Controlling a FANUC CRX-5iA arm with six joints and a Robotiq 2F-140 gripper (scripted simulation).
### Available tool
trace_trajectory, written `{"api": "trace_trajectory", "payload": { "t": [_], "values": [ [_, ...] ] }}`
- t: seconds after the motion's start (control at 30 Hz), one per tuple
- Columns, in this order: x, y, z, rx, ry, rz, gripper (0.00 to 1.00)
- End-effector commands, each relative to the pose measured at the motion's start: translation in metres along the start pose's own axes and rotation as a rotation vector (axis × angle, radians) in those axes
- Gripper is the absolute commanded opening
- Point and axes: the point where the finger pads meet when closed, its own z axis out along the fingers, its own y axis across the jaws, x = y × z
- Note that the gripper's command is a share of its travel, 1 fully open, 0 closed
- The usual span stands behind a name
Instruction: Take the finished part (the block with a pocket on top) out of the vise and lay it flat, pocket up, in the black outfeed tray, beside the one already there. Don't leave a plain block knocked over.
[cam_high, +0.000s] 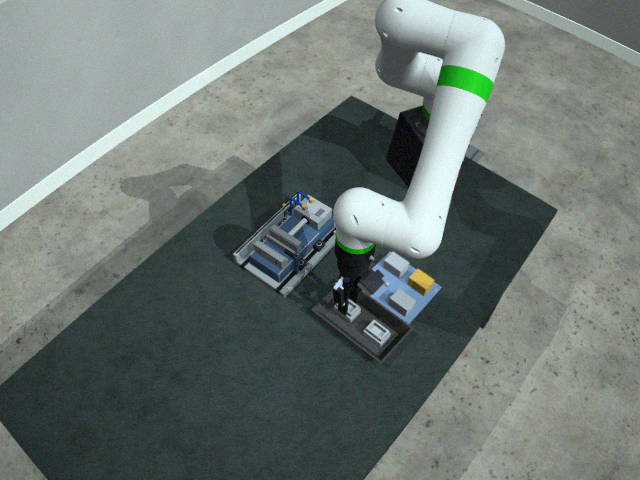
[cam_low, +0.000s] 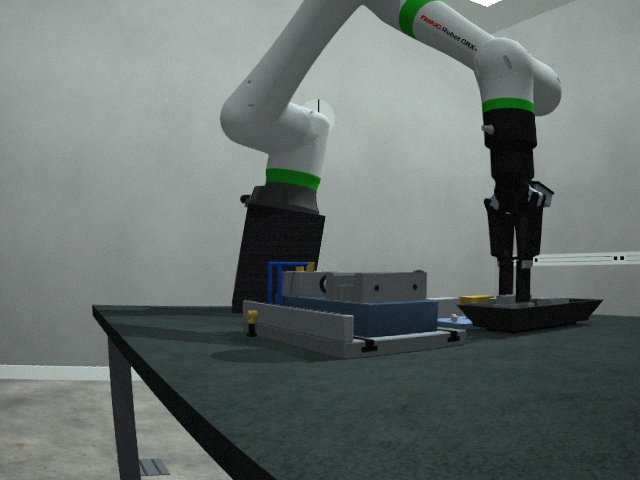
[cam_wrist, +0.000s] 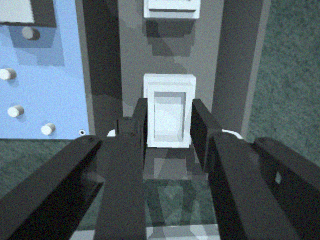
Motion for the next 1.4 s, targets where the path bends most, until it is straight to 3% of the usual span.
{"api": "trace_trajectory", "payload": {
  "t": [0.0,1.37],
  "values": [
    [0.0002,0.0011,0.0003,-0.002,0.0,0.0,0.1],
    [0.0003,0.0012,0.0076,-0.002,0.0,0.0,0.1]
  ]
}}
